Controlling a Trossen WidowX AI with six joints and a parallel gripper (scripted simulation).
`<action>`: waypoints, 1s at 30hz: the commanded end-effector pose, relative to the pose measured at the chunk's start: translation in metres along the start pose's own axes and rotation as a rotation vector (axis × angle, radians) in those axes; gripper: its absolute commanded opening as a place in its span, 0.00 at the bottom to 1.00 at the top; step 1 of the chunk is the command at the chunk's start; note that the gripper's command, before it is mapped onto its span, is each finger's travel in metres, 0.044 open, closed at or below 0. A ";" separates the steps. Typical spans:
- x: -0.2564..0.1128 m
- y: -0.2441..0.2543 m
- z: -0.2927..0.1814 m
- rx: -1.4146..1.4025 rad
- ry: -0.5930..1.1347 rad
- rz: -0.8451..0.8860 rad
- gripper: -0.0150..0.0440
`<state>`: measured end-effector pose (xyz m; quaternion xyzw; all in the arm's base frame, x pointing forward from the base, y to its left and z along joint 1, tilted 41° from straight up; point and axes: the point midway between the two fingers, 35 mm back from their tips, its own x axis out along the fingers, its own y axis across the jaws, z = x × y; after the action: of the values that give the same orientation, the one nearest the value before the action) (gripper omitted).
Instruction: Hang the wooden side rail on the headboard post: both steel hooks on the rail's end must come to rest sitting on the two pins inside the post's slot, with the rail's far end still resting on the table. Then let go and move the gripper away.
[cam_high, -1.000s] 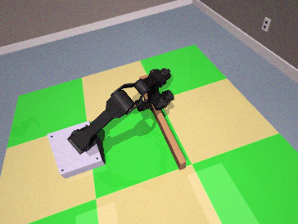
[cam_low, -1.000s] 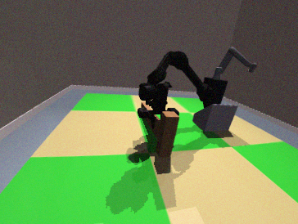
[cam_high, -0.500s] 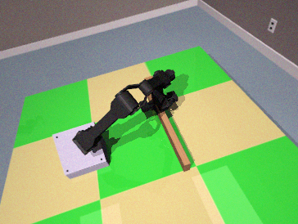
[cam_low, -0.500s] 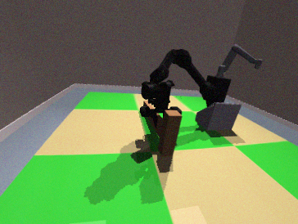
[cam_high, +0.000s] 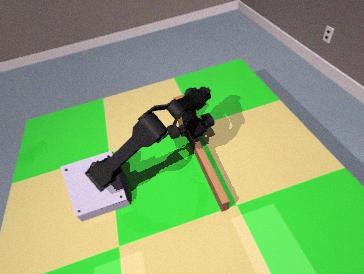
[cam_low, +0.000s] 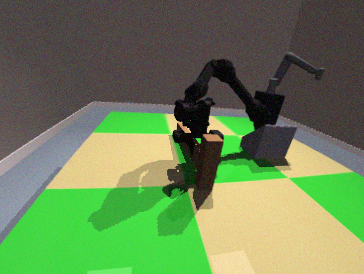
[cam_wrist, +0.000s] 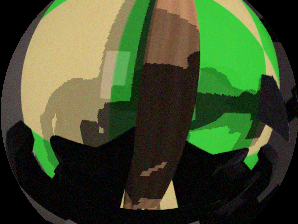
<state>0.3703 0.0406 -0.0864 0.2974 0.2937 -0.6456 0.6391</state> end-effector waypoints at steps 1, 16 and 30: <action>-0.004 0.002 -0.004 0.003 0.007 0.010 0.25; -0.005 0.001 -0.005 0.003 0.007 0.010 0.25; -0.003 0.002 -0.007 0.003 0.007 0.010 0.25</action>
<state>0.3707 0.0434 -0.0882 0.2984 0.2933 -0.6452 0.6392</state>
